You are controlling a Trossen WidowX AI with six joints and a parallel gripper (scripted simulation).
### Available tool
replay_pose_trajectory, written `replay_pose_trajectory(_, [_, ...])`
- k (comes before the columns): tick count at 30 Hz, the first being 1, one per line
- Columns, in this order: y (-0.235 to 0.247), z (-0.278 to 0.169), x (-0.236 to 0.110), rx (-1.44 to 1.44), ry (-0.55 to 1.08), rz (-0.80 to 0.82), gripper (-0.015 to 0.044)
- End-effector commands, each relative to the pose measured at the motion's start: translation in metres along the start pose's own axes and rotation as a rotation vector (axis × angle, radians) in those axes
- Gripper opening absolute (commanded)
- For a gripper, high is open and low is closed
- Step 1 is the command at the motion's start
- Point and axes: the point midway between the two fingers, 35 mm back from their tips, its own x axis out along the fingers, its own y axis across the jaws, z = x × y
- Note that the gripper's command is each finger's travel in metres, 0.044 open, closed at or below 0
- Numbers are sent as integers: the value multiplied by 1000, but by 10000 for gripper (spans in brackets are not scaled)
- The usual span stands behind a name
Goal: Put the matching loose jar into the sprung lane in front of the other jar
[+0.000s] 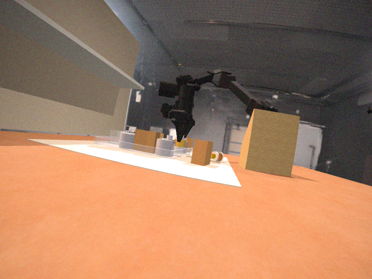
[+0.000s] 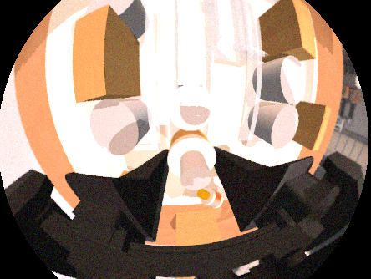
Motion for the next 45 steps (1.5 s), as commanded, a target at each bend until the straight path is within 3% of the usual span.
replay_pose_trajectory(1, [-2,11,-3,17,-24,-3,0])
replay_pose_trajectory(45, [-3,24,-6,17,-25,-3,0])
